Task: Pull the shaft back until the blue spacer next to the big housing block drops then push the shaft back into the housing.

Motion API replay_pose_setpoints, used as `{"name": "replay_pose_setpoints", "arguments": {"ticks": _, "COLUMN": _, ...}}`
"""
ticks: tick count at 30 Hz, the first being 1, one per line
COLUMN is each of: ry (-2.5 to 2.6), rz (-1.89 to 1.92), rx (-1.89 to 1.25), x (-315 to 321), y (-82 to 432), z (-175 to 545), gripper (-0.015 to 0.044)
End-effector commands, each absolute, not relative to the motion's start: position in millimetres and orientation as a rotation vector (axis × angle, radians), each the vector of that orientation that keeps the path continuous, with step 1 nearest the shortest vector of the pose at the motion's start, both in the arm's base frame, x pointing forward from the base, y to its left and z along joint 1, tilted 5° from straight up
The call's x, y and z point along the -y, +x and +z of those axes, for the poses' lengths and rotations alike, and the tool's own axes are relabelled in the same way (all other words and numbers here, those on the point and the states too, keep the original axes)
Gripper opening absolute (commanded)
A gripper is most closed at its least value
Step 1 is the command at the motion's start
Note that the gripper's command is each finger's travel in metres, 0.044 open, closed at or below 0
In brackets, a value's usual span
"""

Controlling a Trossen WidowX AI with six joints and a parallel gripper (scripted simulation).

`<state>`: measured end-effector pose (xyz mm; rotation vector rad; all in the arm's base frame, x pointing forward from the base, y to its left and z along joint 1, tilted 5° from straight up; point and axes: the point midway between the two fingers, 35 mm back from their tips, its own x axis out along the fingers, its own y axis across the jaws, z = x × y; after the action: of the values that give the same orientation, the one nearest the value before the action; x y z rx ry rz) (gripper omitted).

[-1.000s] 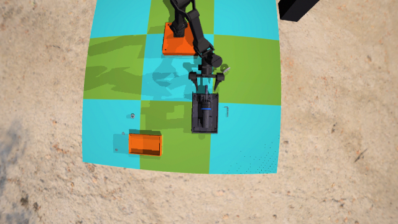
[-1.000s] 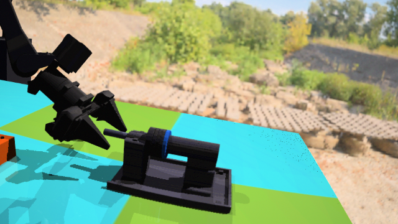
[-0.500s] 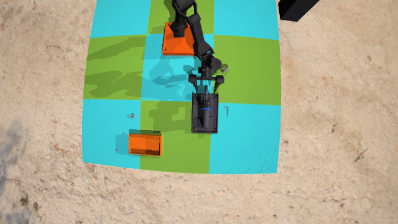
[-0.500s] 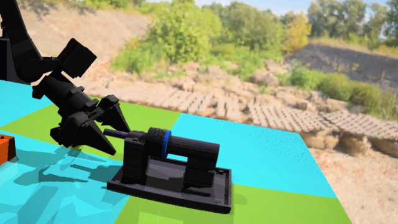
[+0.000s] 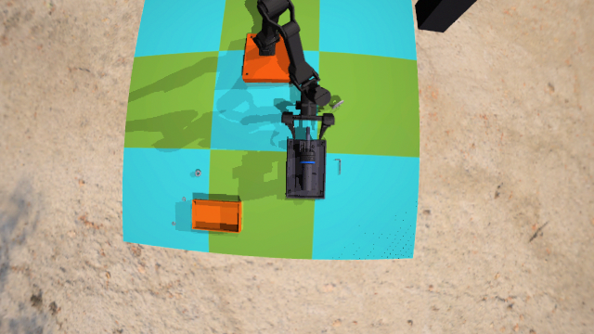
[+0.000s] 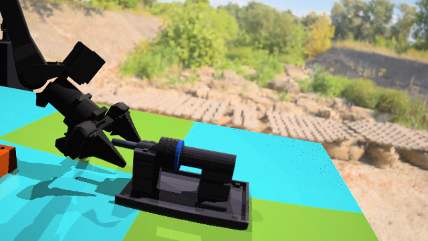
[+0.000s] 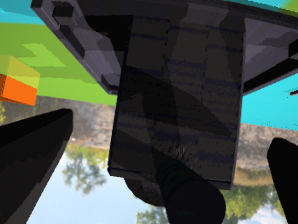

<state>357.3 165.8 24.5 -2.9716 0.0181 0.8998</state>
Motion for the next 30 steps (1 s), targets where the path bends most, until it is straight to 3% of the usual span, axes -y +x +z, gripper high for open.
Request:
{"name": "replay_pose_setpoints", "arguments": {"ticks": 1, "ry": -2.974, "rz": 0.902, "rx": -0.01, "x": -166.5, "y": 357.5, "z": 24.4, "gripper": 0.044}}
{"name": "replay_pose_setpoints", "arguments": {"ticks": 9, "ry": -2.974, "rz": 0.902, "rx": -0.01, "x": -168.7, "y": 358.6, "z": 25.5, "gripper": 0.044}}
{"name": "replay_pose_setpoints", "arguments": {"ticks": 25, "ry": -2.972, "rz": 0.898, "rx": -0.015, "x": -167.3, "y": 358.0, "z": 25.3, "gripper": 0.002}}
{"name": "replay_pose_setpoints", "arguments": {"ticks": 30, "ry": -2.972, "rz": 0.898, "rx": -0.015, "x": -167.3, "y": 358.0, "z": 25.3, "gripper": 0.0}}
